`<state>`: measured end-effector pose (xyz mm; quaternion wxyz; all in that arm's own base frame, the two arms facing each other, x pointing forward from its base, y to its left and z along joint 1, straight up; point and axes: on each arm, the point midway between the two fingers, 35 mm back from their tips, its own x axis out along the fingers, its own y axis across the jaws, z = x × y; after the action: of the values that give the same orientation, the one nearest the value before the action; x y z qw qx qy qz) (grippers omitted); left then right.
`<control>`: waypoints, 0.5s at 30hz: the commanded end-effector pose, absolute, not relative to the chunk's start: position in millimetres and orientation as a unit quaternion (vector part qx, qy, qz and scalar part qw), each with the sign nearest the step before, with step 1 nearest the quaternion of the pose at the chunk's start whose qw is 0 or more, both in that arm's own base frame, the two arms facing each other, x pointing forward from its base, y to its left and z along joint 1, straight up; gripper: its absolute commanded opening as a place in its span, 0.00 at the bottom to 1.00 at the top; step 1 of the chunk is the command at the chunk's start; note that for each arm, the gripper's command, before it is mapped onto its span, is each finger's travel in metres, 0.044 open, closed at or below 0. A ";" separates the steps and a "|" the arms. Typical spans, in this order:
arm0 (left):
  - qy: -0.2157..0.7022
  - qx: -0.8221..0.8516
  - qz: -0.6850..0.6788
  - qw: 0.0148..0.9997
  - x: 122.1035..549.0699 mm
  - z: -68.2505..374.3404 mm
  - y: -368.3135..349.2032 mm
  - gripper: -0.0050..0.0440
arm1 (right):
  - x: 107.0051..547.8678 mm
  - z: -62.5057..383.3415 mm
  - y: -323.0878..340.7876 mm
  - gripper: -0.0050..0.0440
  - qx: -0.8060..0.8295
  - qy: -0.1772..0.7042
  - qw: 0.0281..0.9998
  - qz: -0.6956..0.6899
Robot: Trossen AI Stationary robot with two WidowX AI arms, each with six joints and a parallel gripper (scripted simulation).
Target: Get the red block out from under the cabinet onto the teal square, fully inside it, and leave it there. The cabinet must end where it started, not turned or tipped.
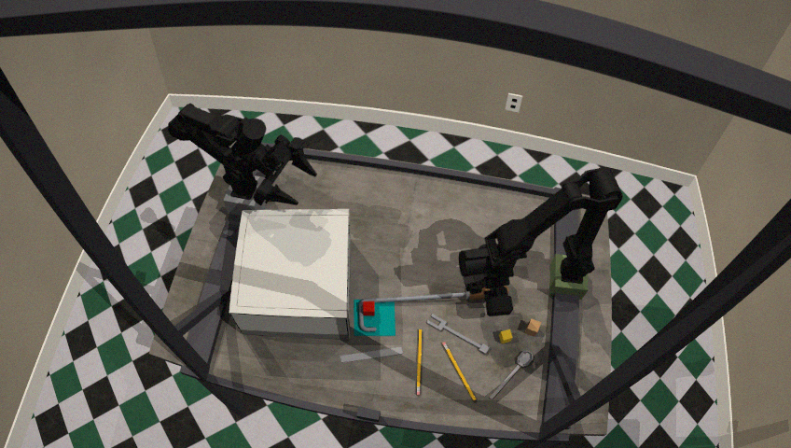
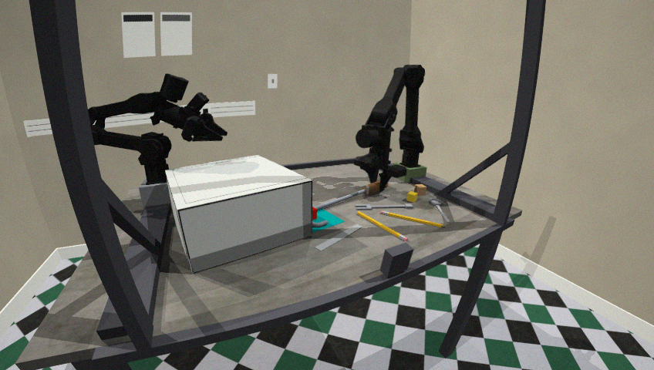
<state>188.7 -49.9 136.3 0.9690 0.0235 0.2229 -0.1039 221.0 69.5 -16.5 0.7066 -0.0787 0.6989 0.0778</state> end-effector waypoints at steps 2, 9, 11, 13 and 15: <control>0.219 0.023 -0.104 0.970 188.6 141.4 -50.0 1.00 | 221.1 -12.6 71.6 0.34 -0.074 0.697 0.709 0.078; 0.219 0.023 -0.104 0.970 188.6 141.4 -50.0 1.00 | 216.6 -14.2 70.9 0.34 -0.096 0.698 0.702 0.099; 0.219 0.023 -0.104 0.970 188.6 141.4 -50.0 1.00 | 216.6 -13.6 71.2 0.34 -0.105 0.696 0.702 0.108; 0.219 0.023 -0.104 0.970 188.6 141.4 -50.0 1.00 | 216.6 -13.4 71.4 0.34 -0.113 0.694 0.701 0.118; 0.219 0.023 -0.104 0.970 188.6 141.4 -50.0 1.00 | 216.6 -13.4 71.4 0.34 -0.113 0.694 0.701 0.118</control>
<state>188.7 -49.9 136.3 0.9690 0.0235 0.2229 -0.1039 218.7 68.6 -16.6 0.7011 -0.0992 0.6995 0.0961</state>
